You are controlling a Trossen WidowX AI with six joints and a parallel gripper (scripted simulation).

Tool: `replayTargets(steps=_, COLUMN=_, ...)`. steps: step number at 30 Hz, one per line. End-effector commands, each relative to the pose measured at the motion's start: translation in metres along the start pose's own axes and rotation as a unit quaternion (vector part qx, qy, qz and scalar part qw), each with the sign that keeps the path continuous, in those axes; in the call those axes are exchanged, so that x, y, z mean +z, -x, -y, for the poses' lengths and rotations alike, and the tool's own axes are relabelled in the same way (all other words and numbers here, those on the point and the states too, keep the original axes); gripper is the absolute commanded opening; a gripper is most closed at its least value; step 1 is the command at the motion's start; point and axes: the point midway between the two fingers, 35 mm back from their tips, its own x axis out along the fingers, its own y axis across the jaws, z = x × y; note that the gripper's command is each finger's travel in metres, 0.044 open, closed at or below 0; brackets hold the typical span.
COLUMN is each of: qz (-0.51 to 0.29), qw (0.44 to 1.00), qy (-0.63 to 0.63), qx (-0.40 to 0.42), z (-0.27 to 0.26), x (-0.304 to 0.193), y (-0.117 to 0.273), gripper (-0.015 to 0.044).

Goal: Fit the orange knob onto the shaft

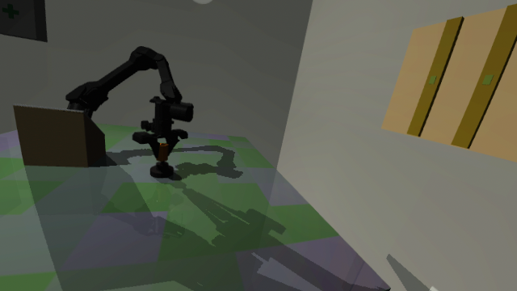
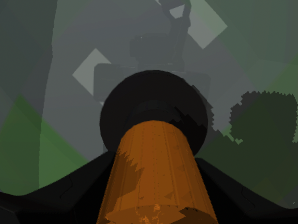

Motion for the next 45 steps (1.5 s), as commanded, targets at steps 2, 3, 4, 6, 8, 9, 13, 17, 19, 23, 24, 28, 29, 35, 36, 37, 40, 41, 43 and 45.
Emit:
replayTargets(steps=2, qz=0.000, qw=1.000, qy=0.003, qx=-0.001, z=0.0010, x=-0.0010, y=-0.0003, gripper=0.0000)
replayTargets(steps=3, qz=0.000, qw=1.000, qy=0.003, qx=-0.001, z=0.0010, x=-0.0010, y=-0.0003, gripper=0.0000)
replayTargets(steps=4, qz=0.000, qw=1.000, qy=0.003, qx=-0.001, z=0.0012, x=-0.0012, y=0.0010, gripper=0.0000)
replayTargets(steps=6, qz=0.000, qw=1.000, qy=0.003, qx=-0.001, z=0.0017, x=-0.0017, y=0.0032, gripper=0.0000)
replayTargets(steps=8, qz=0.000, qw=1.000, qy=0.003, qx=-0.001, z=0.0023, x=-0.0023, y=0.0049, gripper=0.0000)
replayTargets(steps=9, qz=0.000, qw=1.000, qy=0.003, qx=-0.001, z=0.0024, x=-0.0023, y=0.0054, gripper=0.0000)
replayTargets(steps=13, qz=0.000, qw=0.999, qy=0.046, qx=-0.001, z=0.0027, x=-0.0026, y=0.0057, gripper=0.0000)
replayTargets(steps=17, qz=0.000, qw=0.994, qy=0.107, qx=-0.001, z=0.0047, x=-0.0051, y=0.0049, gripper=0.0000)
replayTargets(steps=19, qz=0.000, qw=0.994, qy=0.107, qx=-0.001, z=0.0050, x=-0.0057, y=0.0039, gripper=0.0000)
replayTargets(steps=23, qz=0.000, qw=0.994, qy=0.107, qx=-0.001, z=0.0045, x=-0.0050, y=0.0029, gripper=0.0000)
replayTargets(steps=24, qz=0.000, qw=0.994, qy=0.107, qx=-0.001, z=0.0044, x=-0.0049, y=0.0029, gripper=0.0000)
replayTargets(steps=28, qz=0.000, qw=0.994, qy=0.107, qx=-0.001, z=0.0042, x=-0.0046, y=0.0026, gripper=0.0000)
replayTargets(steps=29, qz=0.000, qw=0.994, qy=0.107, qx=-0.001, z=0.0041, x=-0.0044, y=0.0026, gripper=0.0000)
replayTargets(steps=35, qz=0.000, qw=0.994, qy=0.107, qx=-0.001, z=0.0033, x=-0.0035, y=0.0024, gripper=0.0000)
replayTargets(steps=36, qz=0.000, qw=0.994, qy=0.107, qx=-0.001, z=0.0032, x=-0.0033, y=0.0024, gripper=0.0000)
replayTargets(steps=37, qz=0.000, qw=0.994, qy=0.107, qx=-0.001, z=0.0029, x=-0.0030, y=0.0024, gripper=0.0000)
replayTargets(steps=40, qz=0.000, qw=0.994, qy=0.107, qx=-0.001, z=0.0021, x=-0.0017, y=0.0025, gripper=0.0000)
replayTargets(steps=41, qz=0.000, qw=0.994, qy=0.107, qx=-0.001, z=0.0018, x=-0.0013, y=0.0025, gripper=0.0000)
replayTargets(steps=43, qz=0.000, qw=0.994, qy=0.107, qx=-0.001, z=0.0011, x=-0.0003, y=0.0025, gripper=0.0000)
replayTargets(steps=45, qz=0.000, qw=0.994, qy=0.107, qx=-0.001, z=0.0005, x=0.0005, y=0.0025, gripper=0.0000)
